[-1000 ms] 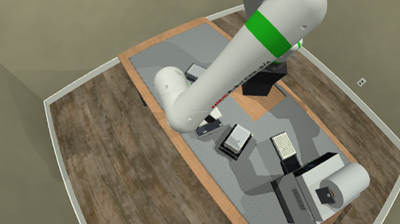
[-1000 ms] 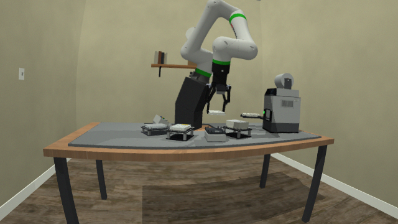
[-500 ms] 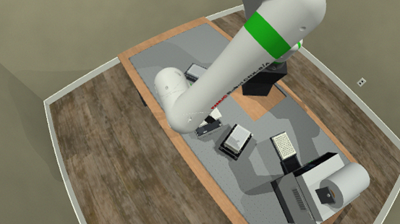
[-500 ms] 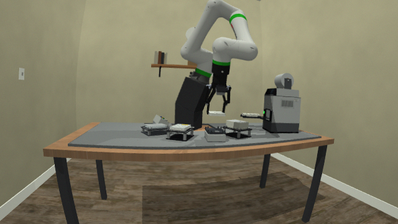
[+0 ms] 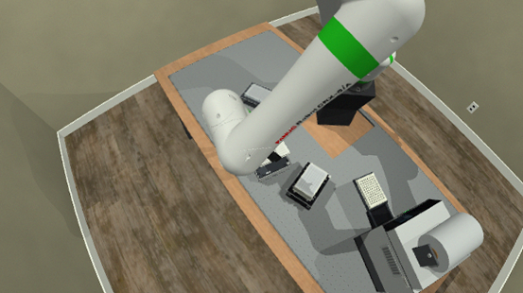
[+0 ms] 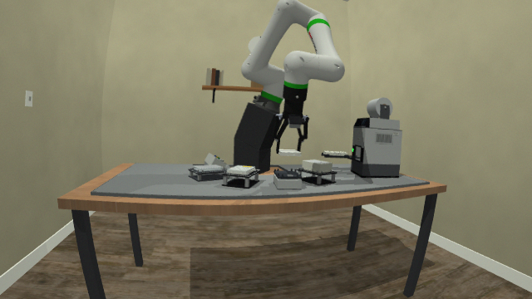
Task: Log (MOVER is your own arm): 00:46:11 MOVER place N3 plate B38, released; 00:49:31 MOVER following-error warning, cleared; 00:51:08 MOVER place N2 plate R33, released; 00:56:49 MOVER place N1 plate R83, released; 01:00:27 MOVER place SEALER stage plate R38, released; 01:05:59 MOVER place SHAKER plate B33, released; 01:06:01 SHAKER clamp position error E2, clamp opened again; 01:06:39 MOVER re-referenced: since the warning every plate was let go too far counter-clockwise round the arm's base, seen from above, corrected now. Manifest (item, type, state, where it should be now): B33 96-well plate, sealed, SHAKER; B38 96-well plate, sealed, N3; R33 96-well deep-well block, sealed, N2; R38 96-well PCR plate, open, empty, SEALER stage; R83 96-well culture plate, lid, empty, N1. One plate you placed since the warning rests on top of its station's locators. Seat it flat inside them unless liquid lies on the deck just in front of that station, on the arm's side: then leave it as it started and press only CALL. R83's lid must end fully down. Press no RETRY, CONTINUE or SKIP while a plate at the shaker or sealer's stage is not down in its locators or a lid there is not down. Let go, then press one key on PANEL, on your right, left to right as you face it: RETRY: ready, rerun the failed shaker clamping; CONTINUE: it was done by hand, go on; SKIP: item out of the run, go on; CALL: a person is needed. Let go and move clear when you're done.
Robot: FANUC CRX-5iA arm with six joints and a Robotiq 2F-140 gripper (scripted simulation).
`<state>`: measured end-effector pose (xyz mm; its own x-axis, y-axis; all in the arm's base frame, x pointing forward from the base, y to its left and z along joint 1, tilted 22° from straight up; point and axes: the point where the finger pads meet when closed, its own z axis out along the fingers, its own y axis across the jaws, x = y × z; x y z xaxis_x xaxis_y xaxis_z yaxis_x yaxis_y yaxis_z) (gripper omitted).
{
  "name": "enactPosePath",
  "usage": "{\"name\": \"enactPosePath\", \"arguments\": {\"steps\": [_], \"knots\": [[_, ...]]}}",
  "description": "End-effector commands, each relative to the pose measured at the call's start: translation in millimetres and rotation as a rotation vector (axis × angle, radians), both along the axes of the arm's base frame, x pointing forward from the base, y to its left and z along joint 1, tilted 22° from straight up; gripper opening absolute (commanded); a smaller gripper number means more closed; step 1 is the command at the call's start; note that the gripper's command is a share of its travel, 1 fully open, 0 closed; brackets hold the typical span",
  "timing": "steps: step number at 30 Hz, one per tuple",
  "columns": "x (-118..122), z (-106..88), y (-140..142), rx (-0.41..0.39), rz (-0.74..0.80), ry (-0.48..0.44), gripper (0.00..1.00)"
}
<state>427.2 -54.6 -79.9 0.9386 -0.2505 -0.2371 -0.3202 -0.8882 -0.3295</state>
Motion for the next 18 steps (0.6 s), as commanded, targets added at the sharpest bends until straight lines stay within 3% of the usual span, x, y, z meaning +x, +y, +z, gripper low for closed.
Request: {"name": "enactPosePath", "arguments": {"steps": [1, 18], "knots": [[0.8, -0.7, -0.1, -0.001, 0.000, -0.001, 0.10], [2.2, -5.3, 1.1, -0.001, 0.000, -0.001, 0.10]]}}
